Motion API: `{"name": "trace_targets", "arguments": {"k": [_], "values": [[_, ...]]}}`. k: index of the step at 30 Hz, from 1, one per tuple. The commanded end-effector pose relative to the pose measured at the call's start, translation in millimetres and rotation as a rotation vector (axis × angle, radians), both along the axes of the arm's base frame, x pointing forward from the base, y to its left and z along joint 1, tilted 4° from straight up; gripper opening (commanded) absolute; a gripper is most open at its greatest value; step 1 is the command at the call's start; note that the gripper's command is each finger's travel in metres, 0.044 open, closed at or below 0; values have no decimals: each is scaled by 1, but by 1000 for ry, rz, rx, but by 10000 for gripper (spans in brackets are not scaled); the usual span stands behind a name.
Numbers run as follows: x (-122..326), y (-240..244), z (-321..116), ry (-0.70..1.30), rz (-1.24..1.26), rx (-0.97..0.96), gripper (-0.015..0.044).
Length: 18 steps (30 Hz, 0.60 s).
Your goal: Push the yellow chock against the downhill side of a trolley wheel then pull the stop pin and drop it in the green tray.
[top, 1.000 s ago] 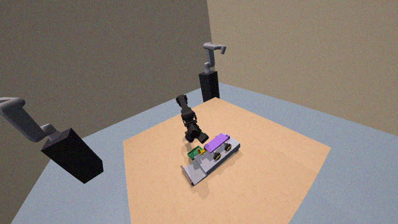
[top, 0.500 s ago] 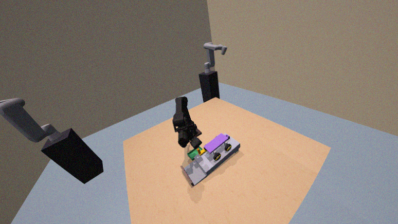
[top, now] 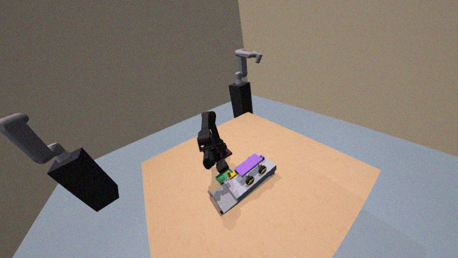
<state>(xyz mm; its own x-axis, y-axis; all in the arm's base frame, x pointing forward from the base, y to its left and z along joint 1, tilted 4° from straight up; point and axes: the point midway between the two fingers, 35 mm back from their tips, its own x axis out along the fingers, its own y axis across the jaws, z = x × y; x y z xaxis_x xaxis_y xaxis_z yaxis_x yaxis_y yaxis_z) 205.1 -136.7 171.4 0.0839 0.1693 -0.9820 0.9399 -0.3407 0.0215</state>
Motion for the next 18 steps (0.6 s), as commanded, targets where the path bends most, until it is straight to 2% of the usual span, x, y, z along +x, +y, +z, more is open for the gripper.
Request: {"name": "trace_targets", "arguments": {"k": [1, 18], "values": [[0, 1, 0, 16, -124, -20, 0], [0, 5, 0, 82, -628, -77, 0]]}}
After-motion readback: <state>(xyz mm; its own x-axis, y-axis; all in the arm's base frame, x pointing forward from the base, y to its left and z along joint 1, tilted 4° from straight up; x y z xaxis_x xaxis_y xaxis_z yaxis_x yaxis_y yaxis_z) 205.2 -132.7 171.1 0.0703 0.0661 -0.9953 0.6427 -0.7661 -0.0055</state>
